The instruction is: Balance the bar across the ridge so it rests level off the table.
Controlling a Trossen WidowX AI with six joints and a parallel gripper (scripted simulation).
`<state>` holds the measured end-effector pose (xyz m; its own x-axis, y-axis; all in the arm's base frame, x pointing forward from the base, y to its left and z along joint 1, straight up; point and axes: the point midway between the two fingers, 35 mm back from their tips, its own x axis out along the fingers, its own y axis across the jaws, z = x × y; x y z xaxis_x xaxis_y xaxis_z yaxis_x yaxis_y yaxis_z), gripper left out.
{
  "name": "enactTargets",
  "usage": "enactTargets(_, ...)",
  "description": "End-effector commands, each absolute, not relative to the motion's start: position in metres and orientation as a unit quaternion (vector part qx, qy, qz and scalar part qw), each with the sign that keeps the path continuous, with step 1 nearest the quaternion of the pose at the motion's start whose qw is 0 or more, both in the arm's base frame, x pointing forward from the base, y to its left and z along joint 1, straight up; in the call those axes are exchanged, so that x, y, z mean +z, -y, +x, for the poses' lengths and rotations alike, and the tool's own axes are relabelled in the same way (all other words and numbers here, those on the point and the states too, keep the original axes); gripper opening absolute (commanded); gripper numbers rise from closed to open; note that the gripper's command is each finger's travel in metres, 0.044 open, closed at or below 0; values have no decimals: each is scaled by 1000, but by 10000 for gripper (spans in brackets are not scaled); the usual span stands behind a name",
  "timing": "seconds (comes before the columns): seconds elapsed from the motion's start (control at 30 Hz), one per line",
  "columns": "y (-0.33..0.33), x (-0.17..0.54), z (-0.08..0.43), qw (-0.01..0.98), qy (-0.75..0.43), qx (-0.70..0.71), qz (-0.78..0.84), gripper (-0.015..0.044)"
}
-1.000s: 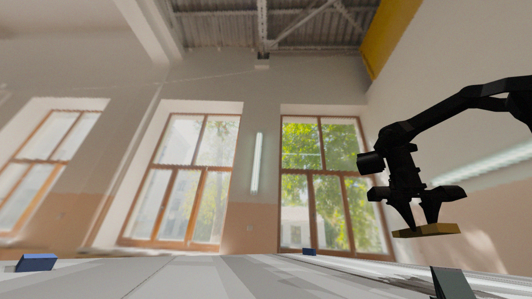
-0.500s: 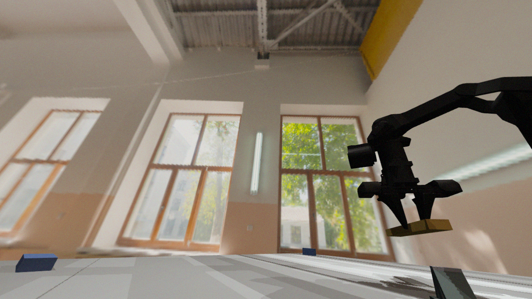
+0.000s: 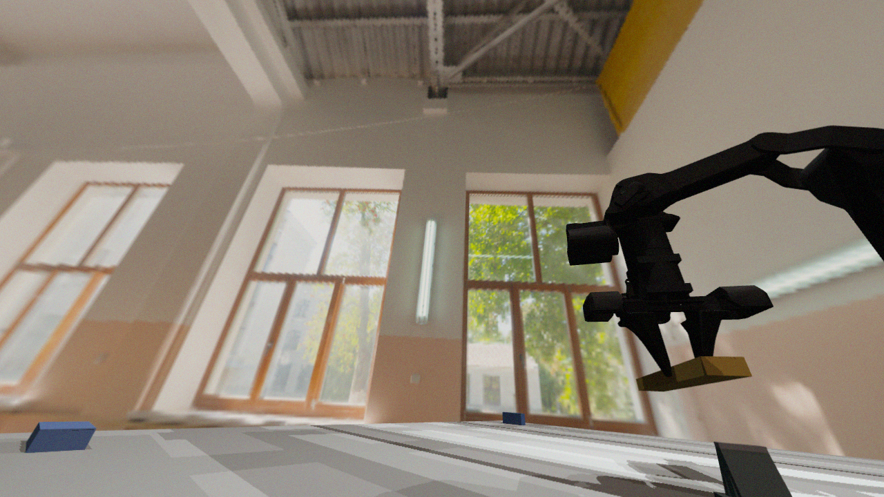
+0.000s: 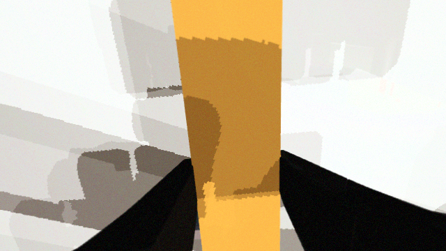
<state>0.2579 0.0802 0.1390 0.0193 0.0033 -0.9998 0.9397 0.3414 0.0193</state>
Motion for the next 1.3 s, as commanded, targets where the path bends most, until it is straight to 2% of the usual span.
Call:
enactTargets(0.0, -96, 140, 259, 582, -573, -401, 415, 0)
enactTargets(0.9, -195, 140, 233, 569, -565, -413, 431, 0)
enactTargets(1.27, -199, 130, 233, 569, -565, -413, 431, 0)
